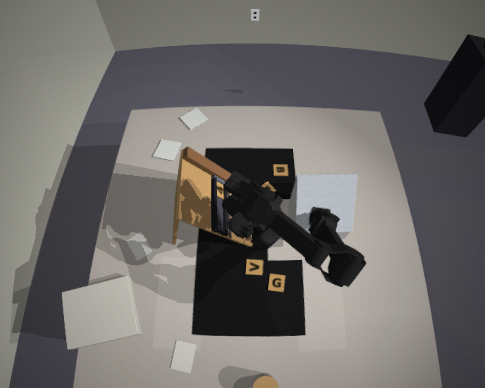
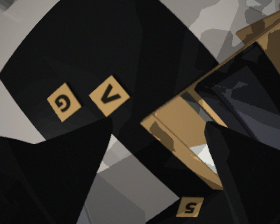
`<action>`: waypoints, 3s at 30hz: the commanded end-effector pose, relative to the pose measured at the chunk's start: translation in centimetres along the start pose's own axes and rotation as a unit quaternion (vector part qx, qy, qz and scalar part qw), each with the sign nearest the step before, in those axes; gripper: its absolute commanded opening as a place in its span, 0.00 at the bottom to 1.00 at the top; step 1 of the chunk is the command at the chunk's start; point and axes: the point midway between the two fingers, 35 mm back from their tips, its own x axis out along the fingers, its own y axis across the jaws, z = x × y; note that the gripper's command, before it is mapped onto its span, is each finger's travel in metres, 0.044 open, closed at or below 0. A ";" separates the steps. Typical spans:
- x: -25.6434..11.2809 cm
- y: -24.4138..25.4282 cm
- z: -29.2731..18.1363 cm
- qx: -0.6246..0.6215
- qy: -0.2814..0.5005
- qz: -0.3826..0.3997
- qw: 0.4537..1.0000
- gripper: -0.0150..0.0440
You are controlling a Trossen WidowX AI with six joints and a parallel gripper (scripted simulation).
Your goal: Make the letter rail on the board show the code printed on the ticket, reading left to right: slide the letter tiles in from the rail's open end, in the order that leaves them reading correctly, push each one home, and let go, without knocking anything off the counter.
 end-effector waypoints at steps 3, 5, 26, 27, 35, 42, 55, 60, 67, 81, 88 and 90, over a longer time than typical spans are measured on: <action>7.0 4.1 -0.2 0.245 0.099 0.010 0.964 0.83; 7.8 4.8 -0.2 0.277 0.110 0.007 0.955 0.83; 11.5 8.5 0.1 0.410 0.150 -0.017 0.899 0.83; 11.5 8.5 0.1 0.410 0.150 -0.017 0.899 0.83; 11.8 8.4 -0.1 0.410 0.150 -0.018 0.899 0.83; 14.6 8.7 -1.0 0.411 0.150 -0.017 0.899 0.83; 14.7 8.7 -1.1 0.411 0.150 -0.017 0.899 0.83; 15.3 8.7 -1.2 0.411 0.150 -0.017 0.899 0.83; 16.4 8.8 -1.6 0.411 0.150 -0.016 0.899 0.83; 16.5 8.8 -1.6 0.411 0.150 -0.016 0.899 0.80; 16.5 8.8 -1.6 0.411 0.150 -0.016 0.899 0.72; 16.5 8.8 -1.6 0.411 0.150 -0.016 0.899 0.69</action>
